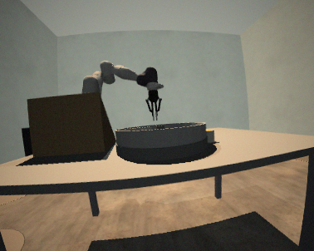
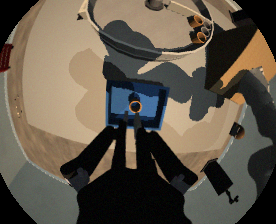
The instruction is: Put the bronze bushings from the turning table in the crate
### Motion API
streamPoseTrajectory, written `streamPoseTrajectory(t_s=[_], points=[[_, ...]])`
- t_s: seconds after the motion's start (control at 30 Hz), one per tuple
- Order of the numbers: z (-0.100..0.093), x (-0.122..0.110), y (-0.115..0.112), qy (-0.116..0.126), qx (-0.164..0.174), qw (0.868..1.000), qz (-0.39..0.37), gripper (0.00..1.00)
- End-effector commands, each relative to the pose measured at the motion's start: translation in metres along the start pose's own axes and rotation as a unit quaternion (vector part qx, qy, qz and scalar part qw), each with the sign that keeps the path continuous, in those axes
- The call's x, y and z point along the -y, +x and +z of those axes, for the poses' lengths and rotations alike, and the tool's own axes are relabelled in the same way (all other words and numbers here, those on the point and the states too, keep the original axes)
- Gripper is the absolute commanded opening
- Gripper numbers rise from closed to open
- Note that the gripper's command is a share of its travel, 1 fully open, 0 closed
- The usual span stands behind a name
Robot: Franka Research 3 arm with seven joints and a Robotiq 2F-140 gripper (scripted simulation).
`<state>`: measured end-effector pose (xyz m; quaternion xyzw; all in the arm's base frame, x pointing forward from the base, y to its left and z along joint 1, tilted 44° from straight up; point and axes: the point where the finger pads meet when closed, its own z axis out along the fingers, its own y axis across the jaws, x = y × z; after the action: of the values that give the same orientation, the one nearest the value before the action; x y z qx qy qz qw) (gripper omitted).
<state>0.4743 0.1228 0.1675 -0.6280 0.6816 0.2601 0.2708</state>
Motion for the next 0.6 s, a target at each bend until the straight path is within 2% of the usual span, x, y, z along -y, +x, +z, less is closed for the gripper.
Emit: streamPoseTrajectory(t_s=[0.0,0.43,0.47,0.53,0.57], points=[[-0.002,0.001,0.0,0.0,0.0,1.0,0.001,0.1],[-0.002,0.0,0.001,0.0,0.0,1.0,0.001,0.1],[-0.002,-0.003,0.007,0.0,0.0,1.0,0.001,0.1],[-0.002,-0.024,0.039,0.0,0.0,1.0,0.001,0.1],[-0.002,-0.028,0.045,0.0,0.0,1.0,0.001,0.1]])
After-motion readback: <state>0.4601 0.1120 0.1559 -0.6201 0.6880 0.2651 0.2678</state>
